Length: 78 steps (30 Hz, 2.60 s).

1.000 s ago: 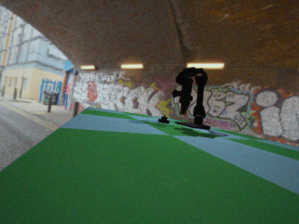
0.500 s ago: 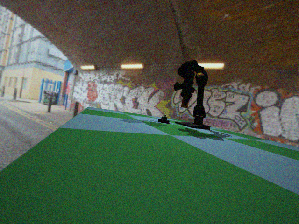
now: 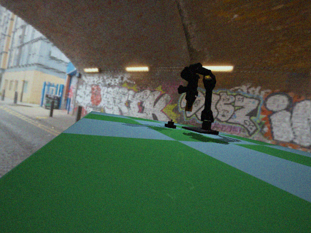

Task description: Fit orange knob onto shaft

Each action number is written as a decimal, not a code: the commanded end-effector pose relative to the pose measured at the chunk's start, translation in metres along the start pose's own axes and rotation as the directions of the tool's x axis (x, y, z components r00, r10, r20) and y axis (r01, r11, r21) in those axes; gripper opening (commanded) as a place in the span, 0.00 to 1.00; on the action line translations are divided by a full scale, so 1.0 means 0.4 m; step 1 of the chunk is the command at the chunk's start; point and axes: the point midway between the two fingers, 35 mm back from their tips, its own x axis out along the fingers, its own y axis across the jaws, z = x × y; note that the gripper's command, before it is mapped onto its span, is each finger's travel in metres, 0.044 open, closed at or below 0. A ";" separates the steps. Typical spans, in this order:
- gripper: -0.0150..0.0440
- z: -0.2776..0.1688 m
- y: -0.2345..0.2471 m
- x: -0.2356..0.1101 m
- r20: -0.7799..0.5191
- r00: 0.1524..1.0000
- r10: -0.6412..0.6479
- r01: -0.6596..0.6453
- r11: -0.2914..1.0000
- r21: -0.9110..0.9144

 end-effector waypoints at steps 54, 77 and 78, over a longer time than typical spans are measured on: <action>0.25 0.252 -0.289 0.107 0.015 1.000 -0.003 0.005 0.996 -0.094; 0.25 0.257 -0.283 0.151 0.016 1.000 -0.003 0.009 0.905 -0.426; 0.25 0.257 -0.283 0.157 0.016 1.000 -0.003 0.009 0.905 -0.426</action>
